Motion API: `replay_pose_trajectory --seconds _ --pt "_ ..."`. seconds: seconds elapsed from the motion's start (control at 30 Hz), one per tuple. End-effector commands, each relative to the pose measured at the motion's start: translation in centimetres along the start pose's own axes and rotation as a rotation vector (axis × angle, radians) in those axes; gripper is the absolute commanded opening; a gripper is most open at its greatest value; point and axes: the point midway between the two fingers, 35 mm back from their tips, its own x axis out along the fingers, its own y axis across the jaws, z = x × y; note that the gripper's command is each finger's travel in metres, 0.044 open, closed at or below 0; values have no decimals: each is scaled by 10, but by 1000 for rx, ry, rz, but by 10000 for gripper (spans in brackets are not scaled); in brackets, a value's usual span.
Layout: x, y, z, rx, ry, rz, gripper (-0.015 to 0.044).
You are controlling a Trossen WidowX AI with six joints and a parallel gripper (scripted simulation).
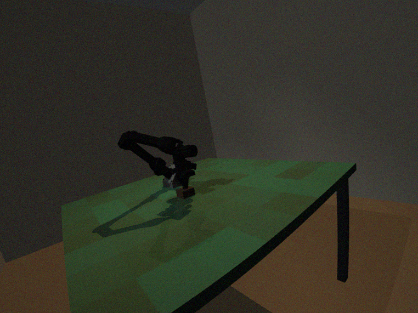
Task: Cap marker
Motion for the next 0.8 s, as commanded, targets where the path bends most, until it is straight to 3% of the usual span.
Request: replay_pose_trajectory --seconds 0.0,0.37,0.77 --pt "8 2 -1 11 5 15 0" --pt "8 2 -1 11 5 15 0" --pt "0 0 0 0 0 0 315"
